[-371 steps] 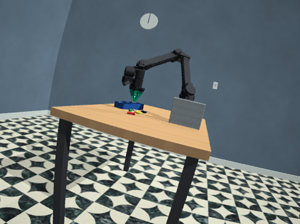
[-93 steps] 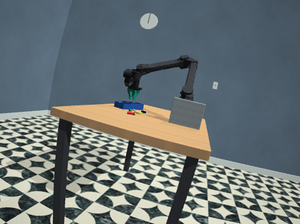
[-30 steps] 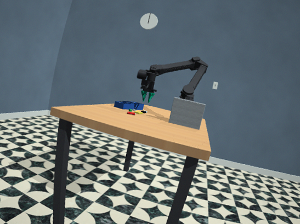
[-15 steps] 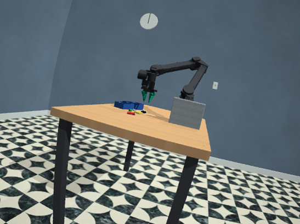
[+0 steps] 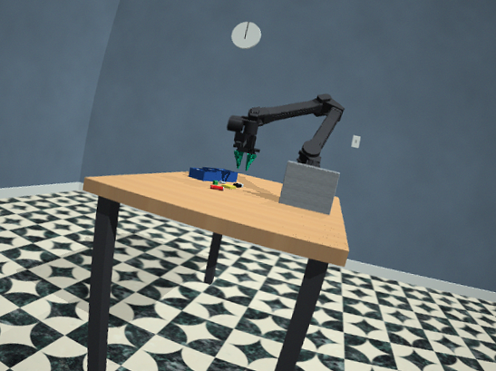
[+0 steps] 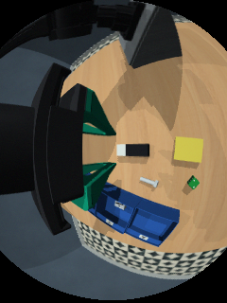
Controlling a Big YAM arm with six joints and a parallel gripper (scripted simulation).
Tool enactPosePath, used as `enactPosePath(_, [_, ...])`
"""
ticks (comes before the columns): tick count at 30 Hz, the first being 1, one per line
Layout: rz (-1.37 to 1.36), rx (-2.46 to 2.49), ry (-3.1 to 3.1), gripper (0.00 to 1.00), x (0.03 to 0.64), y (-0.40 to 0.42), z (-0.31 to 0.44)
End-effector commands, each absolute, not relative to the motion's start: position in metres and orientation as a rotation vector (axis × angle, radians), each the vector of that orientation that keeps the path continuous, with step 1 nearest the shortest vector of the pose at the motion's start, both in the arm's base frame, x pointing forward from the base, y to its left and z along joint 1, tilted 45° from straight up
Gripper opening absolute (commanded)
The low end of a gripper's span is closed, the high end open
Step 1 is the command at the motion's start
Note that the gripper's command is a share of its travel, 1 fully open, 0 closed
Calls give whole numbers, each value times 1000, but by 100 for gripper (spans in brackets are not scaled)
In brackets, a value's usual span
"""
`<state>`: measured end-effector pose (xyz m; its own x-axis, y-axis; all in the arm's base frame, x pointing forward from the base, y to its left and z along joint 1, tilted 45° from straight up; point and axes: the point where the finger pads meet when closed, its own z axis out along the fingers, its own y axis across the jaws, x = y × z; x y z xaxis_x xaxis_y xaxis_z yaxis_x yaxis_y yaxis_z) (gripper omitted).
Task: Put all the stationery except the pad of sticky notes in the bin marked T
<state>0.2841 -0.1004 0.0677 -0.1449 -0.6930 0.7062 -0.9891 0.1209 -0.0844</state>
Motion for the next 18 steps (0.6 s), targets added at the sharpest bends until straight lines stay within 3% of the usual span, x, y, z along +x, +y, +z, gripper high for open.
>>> enactPosePath(1, [786,1651,-1894,38,299,-91,75])
enactPosePath(18, [759,1627,-1893,38,284,-134,35])
